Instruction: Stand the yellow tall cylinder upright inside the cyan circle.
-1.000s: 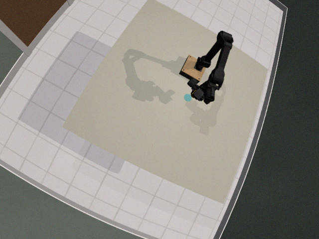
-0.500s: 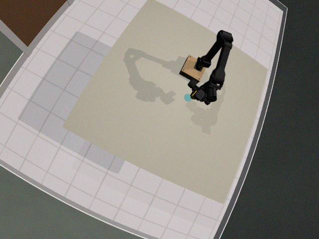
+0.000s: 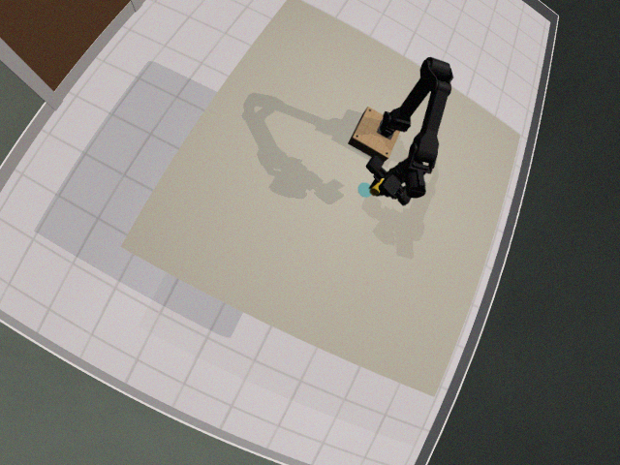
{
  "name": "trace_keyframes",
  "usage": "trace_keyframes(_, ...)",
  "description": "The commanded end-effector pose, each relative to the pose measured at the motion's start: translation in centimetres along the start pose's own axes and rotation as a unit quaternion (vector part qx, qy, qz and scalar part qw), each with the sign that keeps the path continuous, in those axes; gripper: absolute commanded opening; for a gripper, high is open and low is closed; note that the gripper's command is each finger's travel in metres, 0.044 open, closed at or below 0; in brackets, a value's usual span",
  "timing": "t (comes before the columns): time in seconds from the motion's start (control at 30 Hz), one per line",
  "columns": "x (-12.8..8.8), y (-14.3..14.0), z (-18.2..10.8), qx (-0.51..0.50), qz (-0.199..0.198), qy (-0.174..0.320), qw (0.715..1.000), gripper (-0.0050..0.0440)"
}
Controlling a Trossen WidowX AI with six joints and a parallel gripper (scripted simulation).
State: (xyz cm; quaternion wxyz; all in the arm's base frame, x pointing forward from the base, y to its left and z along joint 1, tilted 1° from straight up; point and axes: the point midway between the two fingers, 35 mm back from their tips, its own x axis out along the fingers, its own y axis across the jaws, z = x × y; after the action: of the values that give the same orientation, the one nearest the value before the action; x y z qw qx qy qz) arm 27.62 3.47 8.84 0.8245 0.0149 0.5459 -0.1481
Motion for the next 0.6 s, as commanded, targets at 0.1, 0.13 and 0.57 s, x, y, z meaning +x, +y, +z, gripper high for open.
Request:
trace_keyframes(0.1, -0.26, 0.22, 0.31, -0.006, 0.0, -0.032, 0.999, 0.0105)
trace_keyframes(0.13, -0.24, 0.26, 0.33, -0.007, -0.001, -0.036, 0.999, 0.0105)
trace_keyframes(0.57, -0.04, 0.71, 0.49, -0.016, -0.008, -0.079, 0.997, 0.0105)
